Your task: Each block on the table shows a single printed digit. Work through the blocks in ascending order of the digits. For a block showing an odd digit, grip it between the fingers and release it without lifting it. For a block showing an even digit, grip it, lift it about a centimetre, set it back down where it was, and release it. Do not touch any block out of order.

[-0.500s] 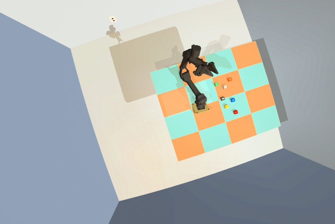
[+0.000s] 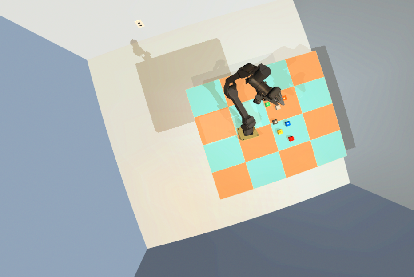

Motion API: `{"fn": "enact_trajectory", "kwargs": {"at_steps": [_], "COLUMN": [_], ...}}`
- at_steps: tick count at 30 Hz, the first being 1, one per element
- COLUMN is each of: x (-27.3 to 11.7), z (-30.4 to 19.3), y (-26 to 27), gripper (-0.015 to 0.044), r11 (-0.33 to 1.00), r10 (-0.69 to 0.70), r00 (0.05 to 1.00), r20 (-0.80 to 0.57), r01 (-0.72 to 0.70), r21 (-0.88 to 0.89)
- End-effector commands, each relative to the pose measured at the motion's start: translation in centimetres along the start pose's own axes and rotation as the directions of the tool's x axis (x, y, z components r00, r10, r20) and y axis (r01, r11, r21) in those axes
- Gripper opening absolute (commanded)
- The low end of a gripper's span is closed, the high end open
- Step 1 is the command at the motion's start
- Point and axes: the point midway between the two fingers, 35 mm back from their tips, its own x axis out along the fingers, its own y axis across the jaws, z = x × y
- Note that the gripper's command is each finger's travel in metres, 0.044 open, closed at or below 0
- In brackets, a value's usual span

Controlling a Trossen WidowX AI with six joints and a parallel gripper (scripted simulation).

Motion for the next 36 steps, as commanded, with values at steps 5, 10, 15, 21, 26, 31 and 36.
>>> {"fn": "enact_trajectory", "kwargs": {"at_steps": [5,10,15,21,26,31,36], "x": [9.6,12.8,15.8,19.1,21.6,23.7,25.5], "z": [-0.4,-0.4,-0.4,-0.2,0.0,0.4,0.9], "y": [-1.7,-3.0,-4.7,-7.3,-9.7,-12.4,-15.3], "gripper": [0.0400,0.0400,0.0400,0.0400,0.0400,0.0400,0.0400], "r11": [0.730,0.523,0.297,0.043,-0.125,-0.233,-0.274], "r10": [-0.375,-0.497,-0.609,-0.726,-0.809,-0.876,-0.928], "r00": [0.926,0.867,0.791,0.684,0.582,0.471,0.353], "r20": [0.030,0.043,0.057,0.075,0.090,0.103,0.116], "r01": [0.315,0.338,0.294,0.154,-0.020,-0.226,-0.440], "r21": [-0.607,-0.782,-0.909,-0.987,-0.992,-0.946,-0.855]}}
